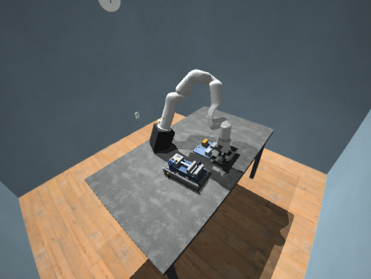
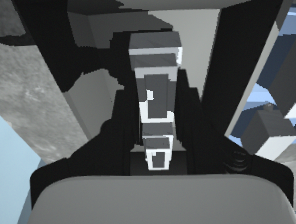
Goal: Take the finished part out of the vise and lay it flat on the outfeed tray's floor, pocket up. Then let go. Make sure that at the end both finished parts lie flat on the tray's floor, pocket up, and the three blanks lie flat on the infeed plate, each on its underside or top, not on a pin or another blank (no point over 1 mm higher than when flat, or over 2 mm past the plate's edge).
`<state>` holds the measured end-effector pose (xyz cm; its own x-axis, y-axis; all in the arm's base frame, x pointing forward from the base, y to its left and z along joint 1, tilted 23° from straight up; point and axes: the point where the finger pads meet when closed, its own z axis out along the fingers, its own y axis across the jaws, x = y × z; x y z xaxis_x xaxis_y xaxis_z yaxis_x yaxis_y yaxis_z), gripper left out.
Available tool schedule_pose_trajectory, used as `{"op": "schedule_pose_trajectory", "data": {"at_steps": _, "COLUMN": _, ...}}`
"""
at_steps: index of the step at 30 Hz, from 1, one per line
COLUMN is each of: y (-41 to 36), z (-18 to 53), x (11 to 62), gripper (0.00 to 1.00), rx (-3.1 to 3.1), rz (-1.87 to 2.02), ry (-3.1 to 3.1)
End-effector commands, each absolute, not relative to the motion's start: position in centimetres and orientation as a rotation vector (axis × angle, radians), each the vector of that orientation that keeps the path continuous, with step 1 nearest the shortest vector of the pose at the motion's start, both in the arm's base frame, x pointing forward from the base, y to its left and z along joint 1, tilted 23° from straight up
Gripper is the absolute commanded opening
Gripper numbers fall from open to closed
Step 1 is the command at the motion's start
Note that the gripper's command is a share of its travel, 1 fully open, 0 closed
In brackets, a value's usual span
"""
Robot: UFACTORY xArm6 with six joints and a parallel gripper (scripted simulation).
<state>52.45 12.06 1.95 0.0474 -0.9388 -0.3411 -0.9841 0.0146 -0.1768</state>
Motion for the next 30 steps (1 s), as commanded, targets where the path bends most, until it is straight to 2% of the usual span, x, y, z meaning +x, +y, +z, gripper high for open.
{"op": "schedule_pose_trajectory", "data": {"at_steps": 1, "y": 12.09, "z": 1.97, "x": 52.62, "gripper": 0.0, "rx": -1.967, "rz": 0.167, "ry": 1.934}}
{"op": "schedule_pose_trajectory", "data": {"at_steps": 27, "y": 12.17, "z": 1.75, "x": 52.66, "gripper": 0.0, "rx": -1.967, "rz": 0.167, "ry": 1.934}}
{"op": "schedule_pose_trajectory", "data": {"at_steps": 28, "y": 12.17, "z": 1.75, "x": 52.66, "gripper": 0.69, "rx": -1.967, "rz": 0.167, "ry": 1.934}}
{"op": "schedule_pose_trajectory", "data": {"at_steps": 30, "y": 12.17, "z": 1.75, "x": 52.66, "gripper": 0.69, "rx": -1.967, "rz": 0.167, "ry": 1.934}}
